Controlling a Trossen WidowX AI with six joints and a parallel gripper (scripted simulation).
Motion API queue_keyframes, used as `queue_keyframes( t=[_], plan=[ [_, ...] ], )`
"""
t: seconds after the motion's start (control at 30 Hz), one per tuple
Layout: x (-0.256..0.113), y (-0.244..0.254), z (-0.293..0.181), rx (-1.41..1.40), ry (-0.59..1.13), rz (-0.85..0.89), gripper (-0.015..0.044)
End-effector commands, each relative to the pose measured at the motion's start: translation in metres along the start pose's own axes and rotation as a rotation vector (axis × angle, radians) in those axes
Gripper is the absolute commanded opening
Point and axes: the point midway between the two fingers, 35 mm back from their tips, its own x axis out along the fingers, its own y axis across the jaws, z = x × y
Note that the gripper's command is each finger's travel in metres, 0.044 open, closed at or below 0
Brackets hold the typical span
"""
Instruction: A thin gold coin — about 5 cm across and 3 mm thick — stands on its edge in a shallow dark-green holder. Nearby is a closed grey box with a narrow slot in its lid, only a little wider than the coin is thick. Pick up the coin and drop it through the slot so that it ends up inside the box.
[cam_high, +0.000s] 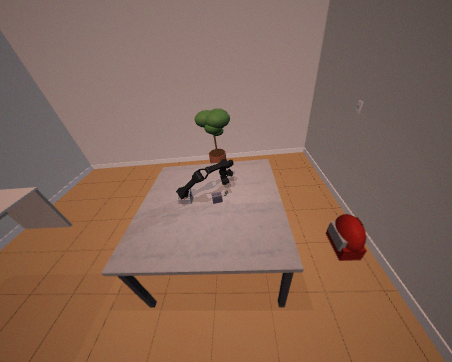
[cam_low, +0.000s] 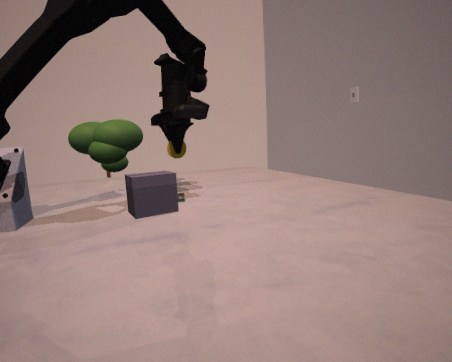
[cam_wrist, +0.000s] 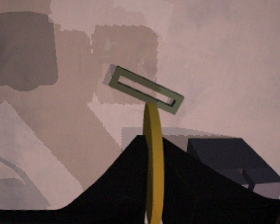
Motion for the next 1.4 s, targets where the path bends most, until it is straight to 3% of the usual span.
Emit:
queue_keyframes(
  t=[0.0,1.37],
  plan=[
    [0.0,0.0,0.0,0.025,0.003,0.003,0.0],
    [-0.002,-0.071,-0.077,0.022,0.007,0.001,0.0]
  ],
)
